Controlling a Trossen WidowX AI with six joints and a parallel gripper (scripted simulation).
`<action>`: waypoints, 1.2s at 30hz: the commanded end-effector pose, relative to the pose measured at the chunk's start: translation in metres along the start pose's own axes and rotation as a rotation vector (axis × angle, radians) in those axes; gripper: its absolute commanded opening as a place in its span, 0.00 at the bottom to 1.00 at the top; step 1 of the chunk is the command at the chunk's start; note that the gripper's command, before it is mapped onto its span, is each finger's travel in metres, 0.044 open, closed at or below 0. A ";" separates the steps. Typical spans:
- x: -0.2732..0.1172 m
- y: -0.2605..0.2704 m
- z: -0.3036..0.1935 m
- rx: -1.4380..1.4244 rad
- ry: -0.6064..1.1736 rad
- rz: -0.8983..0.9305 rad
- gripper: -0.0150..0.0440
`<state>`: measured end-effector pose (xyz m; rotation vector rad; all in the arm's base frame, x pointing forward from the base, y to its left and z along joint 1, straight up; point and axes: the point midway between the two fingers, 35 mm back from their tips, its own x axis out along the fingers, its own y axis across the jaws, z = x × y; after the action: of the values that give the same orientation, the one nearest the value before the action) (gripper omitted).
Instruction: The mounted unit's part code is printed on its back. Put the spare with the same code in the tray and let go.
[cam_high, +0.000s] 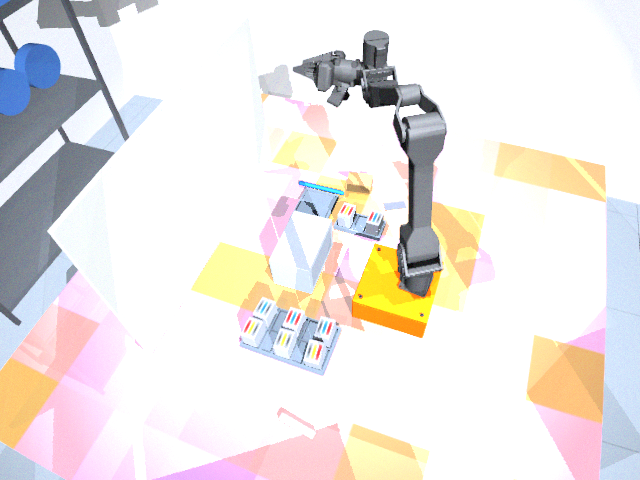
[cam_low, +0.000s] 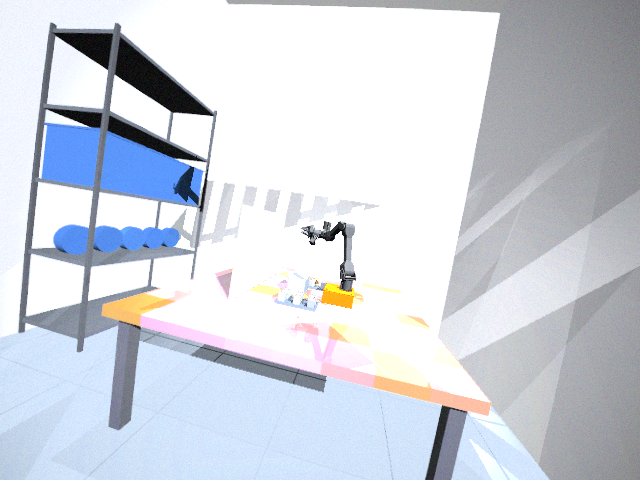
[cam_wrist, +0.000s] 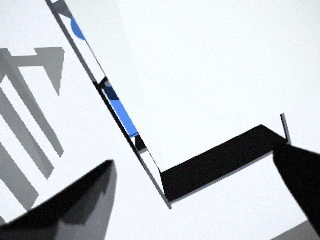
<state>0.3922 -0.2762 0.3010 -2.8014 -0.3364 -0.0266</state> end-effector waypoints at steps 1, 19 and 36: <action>0.000 0.000 0.000 0.000 0.000 0.000 0.98; 0.083 -0.026 0.069 1.405 -0.144 0.425 1.00; 0.096 -0.155 0.184 2.250 -0.062 1.408 1.00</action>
<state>0.4701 -0.1112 0.1926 -0.6950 0.6466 0.4944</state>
